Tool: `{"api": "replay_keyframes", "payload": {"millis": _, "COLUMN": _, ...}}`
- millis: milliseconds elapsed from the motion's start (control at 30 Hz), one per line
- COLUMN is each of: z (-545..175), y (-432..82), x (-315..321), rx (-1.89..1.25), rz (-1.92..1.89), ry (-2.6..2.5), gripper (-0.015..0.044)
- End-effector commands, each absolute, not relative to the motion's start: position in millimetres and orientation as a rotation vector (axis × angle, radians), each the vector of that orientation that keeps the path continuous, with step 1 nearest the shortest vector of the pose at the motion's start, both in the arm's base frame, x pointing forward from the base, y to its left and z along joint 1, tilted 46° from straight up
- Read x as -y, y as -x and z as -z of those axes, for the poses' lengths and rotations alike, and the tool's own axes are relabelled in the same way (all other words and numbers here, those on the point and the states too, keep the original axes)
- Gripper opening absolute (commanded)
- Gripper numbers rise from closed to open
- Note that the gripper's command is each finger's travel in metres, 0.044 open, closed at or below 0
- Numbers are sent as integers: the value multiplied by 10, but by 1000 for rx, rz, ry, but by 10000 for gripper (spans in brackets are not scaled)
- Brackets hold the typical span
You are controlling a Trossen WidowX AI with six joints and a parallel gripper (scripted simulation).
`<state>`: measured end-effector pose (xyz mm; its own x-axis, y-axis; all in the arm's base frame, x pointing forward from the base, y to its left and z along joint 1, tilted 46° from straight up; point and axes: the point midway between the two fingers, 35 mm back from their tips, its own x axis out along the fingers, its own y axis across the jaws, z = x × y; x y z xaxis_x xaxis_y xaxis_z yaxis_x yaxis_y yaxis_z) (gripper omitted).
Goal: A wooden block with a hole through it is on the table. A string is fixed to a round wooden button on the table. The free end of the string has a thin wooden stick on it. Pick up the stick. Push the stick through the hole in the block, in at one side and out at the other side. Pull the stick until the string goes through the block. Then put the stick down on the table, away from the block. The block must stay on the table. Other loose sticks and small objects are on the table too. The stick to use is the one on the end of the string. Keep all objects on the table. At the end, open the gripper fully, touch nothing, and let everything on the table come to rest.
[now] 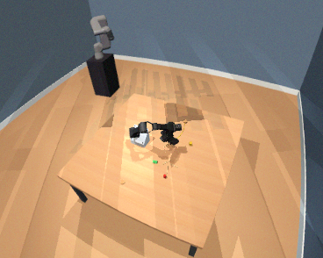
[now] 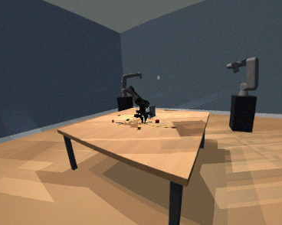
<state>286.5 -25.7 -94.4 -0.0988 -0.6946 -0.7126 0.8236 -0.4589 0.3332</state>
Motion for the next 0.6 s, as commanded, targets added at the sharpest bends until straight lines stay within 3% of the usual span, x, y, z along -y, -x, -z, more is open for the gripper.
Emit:
{"api": "replay_keyframes", "payload": {"millis": 0, "z": 963, "y": -2853, "x": 275, "rx": -181, "rz": 1771, "ry": -1024, "gripper": 121}}
{"api": "replay_keyframes", "payload": {"millis": 33, "z": 963, "y": -2853, "x": 275, "rx": -181, "rz": 1771, "ry": -1024, "gripper": 121}}
{"api": "replay_keyframes", "payload": {"millis": 200, "z": 951, "y": -2860, "x": 261, "rx": -181, "rz": 1773, "ry": -1034, "gripper": 0}}
{"api": "replay_keyframes", "payload": {"millis": 567, "z": 930, "y": -2866, "x": 238, "rx": -181, "rz": 1773, "ry": -1034, "gripper": 0}}
